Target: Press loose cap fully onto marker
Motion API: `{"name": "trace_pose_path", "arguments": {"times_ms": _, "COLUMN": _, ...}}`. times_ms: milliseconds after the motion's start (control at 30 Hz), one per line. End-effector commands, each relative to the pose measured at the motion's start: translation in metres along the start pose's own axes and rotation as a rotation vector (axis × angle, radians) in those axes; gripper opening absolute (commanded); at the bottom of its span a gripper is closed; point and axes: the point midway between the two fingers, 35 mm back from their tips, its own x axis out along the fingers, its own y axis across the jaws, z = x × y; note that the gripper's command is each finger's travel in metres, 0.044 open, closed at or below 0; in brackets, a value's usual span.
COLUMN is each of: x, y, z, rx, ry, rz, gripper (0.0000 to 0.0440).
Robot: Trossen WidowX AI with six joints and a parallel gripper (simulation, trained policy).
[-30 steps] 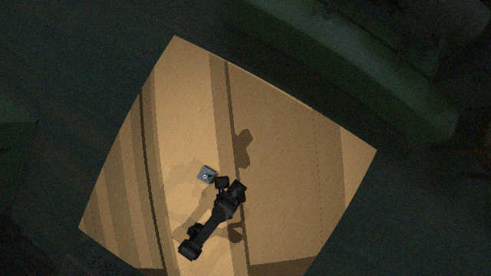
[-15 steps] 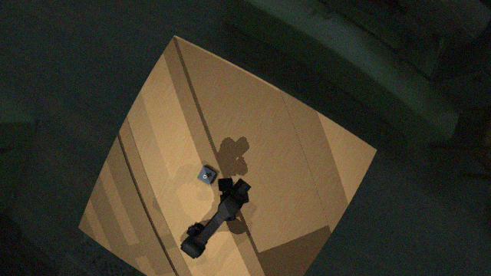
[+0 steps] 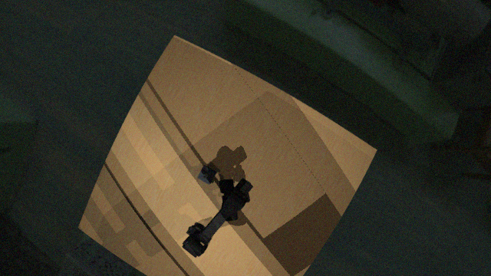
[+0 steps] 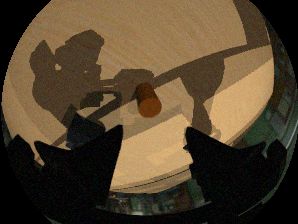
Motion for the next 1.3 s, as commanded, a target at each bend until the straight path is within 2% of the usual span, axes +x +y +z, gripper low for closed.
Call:
{"name": "trace_pose_path", "arguments": {"times_ms": 0, "x": 0.008, "y": -0.002, "z": 0.002, "rx": -0.014, "ry": 0.005, "rz": -0.009, "gripper": 0.0302}}
{"name": "trace_pose_path", "arguments": {"times_ms": 733, "x": 0.065, "y": 0.0, "z": 0.006, "rx": -0.152, "ry": 0.016, "rz": -0.047, "gripper": 0.0253}}
{"name": "trace_pose_path", "arguments": {"times_ms": 833, "x": 0.067, "y": 0.0, "z": 0.006, "rx": -0.17, "ry": 0.006, "rz": -0.048, "gripper": 0.0224}}
{"name": "trace_pose_path", "arguments": {"times_ms": 1033, "x": 0.059, "y": 0.001, "z": 0.008, "rx": -0.197, "ry": -0.038, "rz": -0.031, "gripper": 0.0075}}
{"name": "trace_pose_path", "arguments": {"times_ms": 1267, "x": 0.037, "y": 0.009, "z": 0.011, "rx": -0.24, "ry": -0.113, "rz": 0.004, "gripper": 0.0057}}
